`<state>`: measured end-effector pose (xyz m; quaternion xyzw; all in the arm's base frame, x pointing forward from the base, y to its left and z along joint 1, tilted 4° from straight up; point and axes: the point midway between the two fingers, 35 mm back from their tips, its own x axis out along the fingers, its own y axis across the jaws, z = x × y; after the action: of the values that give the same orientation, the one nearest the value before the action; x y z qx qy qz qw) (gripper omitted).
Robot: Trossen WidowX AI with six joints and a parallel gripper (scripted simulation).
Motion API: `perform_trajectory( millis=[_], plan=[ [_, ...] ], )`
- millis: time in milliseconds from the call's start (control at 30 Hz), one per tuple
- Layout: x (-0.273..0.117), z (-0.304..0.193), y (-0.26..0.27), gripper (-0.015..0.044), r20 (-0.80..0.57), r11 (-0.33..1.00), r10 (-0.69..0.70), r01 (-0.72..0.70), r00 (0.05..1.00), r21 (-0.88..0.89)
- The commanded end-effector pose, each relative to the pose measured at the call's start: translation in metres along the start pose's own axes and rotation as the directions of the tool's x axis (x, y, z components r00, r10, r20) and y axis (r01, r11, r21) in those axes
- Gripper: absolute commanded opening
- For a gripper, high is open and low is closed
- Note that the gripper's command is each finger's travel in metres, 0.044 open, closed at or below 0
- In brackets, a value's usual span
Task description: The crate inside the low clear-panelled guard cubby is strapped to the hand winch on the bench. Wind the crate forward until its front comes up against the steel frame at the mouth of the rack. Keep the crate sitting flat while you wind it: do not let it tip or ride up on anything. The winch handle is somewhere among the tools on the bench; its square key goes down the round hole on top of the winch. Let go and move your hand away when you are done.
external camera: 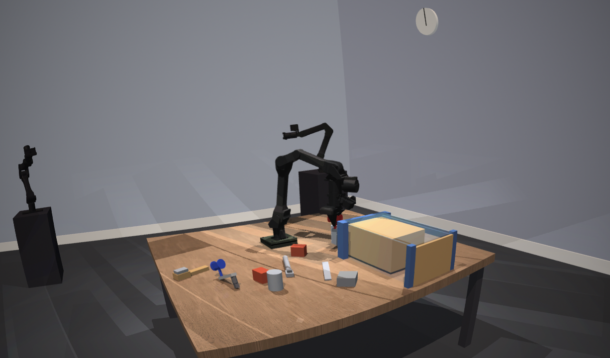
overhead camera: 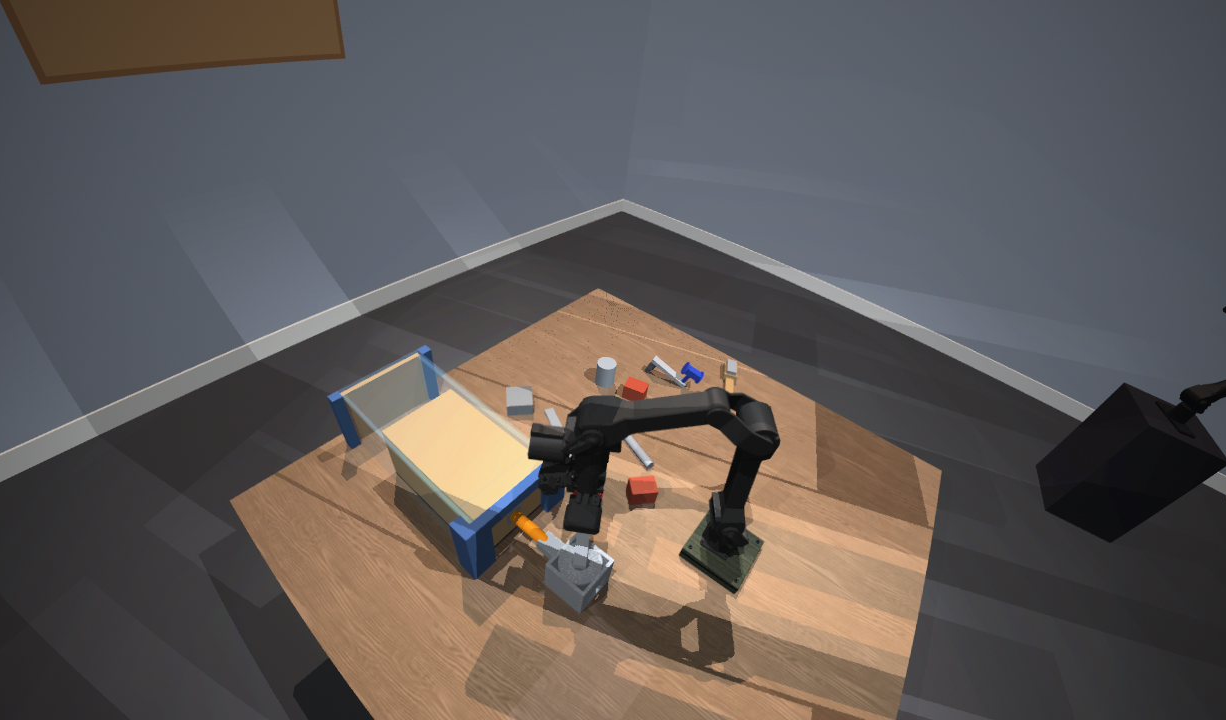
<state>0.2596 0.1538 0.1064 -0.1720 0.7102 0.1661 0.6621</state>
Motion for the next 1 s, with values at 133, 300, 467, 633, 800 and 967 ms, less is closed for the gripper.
perform_trajectory(
  millis=[133,300,467,633,800,967],
  plan=[
    [0.0,0.006,0.0,0.0026,0.008,1.0,0.0,0.0,1.0,0.0],
    [0.0,0.006,0.0,0.0157,0.008,1.0,0.0,0.0,1.0,0.0],
    [0.0,0.006,0.0,0.0289,0.008,1.0,0.0,0.0,1.0,0.0],
    [0.0,0.006,0.0,0.042,0.008,1.0,0.0,0.0,1.0,0.0],
    [-0.002,0.006,0.0,0.044,0.008,1.0,0.0,0.0,1.0,0.0],
    [-0.034,0.007,0.001,0.044,0.007,1.0,0.002,-0.002,1.0,-0.001]
  ],
)
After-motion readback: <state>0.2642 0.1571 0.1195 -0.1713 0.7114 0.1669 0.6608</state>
